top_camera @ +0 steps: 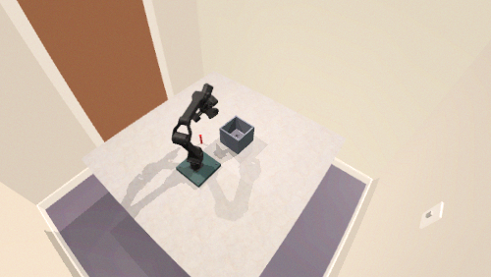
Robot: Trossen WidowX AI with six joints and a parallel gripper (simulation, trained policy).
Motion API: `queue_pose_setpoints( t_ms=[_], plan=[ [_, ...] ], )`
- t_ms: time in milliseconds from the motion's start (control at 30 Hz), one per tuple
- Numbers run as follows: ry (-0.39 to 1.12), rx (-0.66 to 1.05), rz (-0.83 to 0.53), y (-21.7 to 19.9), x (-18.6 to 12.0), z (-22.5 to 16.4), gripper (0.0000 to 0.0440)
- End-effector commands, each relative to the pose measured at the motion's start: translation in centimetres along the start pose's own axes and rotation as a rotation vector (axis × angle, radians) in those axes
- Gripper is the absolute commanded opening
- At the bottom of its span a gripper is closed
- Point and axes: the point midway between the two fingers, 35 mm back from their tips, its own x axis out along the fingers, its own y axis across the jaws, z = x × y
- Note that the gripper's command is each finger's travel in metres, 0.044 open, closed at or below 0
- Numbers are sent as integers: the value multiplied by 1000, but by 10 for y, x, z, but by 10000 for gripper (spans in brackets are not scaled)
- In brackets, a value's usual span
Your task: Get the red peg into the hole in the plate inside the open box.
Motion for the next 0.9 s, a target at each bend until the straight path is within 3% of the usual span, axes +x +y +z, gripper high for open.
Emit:
queue_pose_setpoints(
  t_ms=[0, 433, 867],
  plan=[
    [-33, -54, -111, -23, 14, 3, 440],
    [-124, -189, -348, -72, 39, 19, 440],
    [-174, -263, -480, -103, 66, 43, 440]
  ],
)
